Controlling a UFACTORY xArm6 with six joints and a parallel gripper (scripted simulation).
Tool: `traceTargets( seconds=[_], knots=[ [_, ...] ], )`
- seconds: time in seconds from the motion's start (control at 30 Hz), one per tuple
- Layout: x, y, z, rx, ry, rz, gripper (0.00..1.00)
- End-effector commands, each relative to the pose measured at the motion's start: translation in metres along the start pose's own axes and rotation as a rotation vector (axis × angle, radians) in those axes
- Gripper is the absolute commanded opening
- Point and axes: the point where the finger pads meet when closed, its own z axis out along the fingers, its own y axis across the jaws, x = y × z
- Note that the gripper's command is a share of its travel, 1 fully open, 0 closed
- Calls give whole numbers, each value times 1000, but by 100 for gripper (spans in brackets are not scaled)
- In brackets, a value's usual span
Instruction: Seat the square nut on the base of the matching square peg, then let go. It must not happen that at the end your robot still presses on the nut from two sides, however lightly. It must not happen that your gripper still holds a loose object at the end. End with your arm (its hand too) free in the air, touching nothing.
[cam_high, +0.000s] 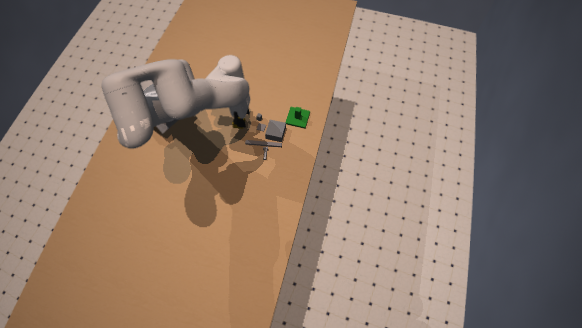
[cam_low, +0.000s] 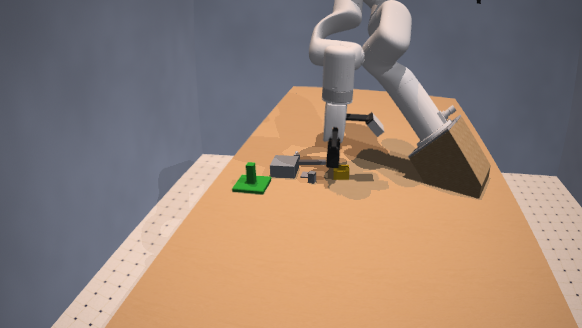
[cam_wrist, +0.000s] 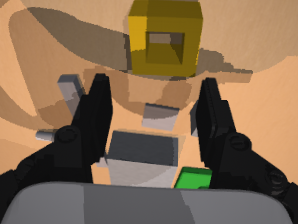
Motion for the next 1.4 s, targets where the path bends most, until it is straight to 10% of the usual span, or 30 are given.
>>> traceTargets(
  seconds=[0.0,1.37],
  knots=[
    [0,1,4,-2,0,-1,60],
    [24,6,32,-42,66,-22,60]
  ],
)
